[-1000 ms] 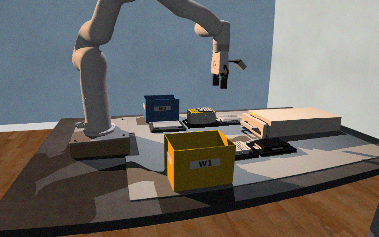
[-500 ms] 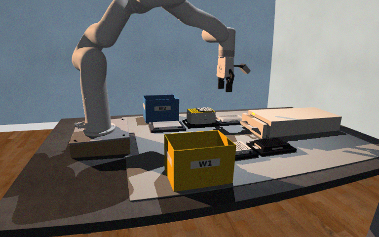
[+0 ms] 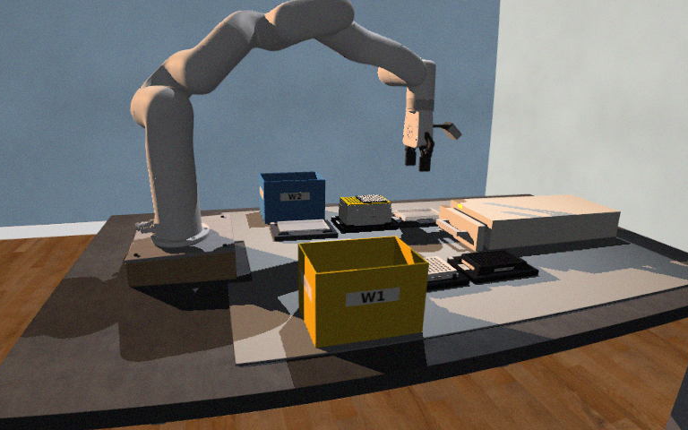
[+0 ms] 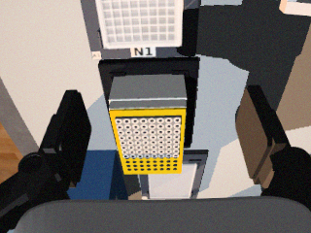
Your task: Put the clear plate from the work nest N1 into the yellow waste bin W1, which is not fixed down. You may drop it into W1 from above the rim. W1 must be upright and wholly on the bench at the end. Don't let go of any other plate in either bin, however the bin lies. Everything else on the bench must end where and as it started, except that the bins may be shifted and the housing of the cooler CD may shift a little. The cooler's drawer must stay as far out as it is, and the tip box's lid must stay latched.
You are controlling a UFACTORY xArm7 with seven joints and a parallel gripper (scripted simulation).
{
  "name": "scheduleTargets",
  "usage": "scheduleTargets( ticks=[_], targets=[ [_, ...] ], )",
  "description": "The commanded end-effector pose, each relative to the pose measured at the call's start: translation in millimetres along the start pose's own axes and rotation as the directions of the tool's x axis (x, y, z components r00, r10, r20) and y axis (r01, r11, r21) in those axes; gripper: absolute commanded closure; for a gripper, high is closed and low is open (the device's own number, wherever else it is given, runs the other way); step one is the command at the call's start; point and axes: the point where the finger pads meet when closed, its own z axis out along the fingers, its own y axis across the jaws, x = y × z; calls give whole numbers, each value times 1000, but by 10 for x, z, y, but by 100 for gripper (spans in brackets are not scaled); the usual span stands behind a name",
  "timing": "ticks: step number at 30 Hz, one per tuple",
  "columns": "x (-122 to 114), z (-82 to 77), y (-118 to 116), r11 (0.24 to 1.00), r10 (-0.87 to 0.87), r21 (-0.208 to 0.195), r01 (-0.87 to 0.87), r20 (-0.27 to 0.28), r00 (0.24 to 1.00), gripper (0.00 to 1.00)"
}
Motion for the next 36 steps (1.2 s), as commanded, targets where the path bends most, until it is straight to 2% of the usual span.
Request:
scheduleTargets(
  ticks=[1,6,23,36],
  targets=[
    [98,1,-66,1000,0,-1,0,2,1000,0],
    [256,71,-208,1000,0,-1,0,2,1000,0],
    [256,71,-208,1000,0,-1,0,2,1000,0],
    [256,255,-208,1000,0,-1,0,2,1000,0]
  ],
)
